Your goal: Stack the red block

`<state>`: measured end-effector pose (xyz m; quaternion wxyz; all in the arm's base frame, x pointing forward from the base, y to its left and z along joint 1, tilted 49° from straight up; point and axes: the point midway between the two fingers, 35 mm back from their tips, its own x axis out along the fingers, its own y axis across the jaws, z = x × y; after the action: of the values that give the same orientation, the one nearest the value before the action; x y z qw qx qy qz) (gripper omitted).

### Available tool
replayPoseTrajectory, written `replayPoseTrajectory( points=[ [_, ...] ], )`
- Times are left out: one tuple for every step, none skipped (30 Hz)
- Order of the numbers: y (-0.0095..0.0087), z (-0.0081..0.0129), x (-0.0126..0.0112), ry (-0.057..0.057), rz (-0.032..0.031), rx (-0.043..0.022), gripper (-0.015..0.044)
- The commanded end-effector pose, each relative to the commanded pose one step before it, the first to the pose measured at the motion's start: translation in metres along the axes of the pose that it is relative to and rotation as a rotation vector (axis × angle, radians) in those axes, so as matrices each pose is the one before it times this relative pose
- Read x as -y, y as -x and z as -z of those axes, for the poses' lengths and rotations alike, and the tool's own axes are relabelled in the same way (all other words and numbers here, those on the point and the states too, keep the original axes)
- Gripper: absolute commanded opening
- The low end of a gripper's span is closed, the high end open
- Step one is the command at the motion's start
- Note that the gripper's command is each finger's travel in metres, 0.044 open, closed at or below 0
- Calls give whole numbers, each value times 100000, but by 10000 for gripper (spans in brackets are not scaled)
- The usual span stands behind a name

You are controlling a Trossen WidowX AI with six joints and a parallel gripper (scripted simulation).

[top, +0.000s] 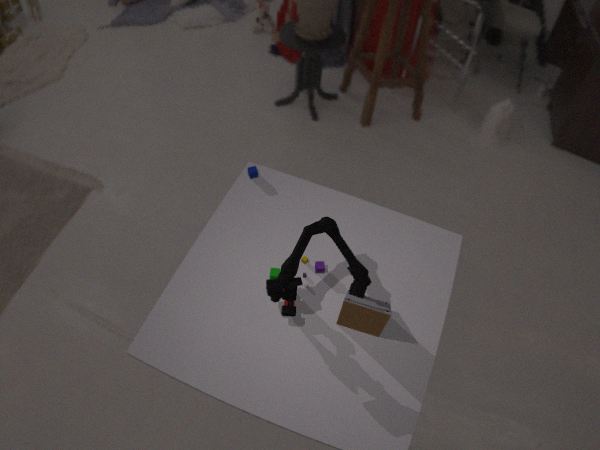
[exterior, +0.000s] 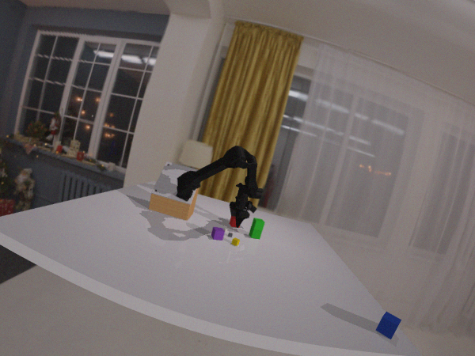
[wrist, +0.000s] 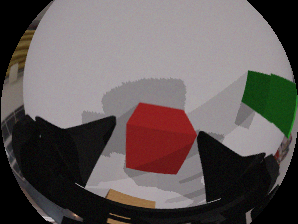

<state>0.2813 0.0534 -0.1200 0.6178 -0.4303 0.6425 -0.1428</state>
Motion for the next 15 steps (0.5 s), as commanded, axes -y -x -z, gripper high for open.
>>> replayPoseTrajectory(
  points=[
    [-248, 192, -74, 1014, 630, -480, 440],
    [0, 0, 0, 0, 0, 0, 440],
    [0, 0, 0, 0, 0, 0, 440],
    [0, 0, 0, 0, 0, 0, 440],
    [0, 0, 0, 0, 0, 0, 440],
    [0, 0, 0, 0, 0, 0, 440],
    [0, 0, 0, 0, 0, 0, 440],
    [174, -48, 30, -789, -567, 251, 440],
    [0, 56, -11, 2, -1, -2, 440],
    [0, 0, 0, 0, 0, 0, 414],
    [0, 0, 0, 0, 0, 0, 387],
    [0, 0, 0, 0, 0, 0, 361],
    [0, 0, 0, 0, 0, 0, 335],
    [0, 0, 0, 0, 0, 0, 309],
    [0, 0, 0, 0, 0, 0, 282]
  ],
)
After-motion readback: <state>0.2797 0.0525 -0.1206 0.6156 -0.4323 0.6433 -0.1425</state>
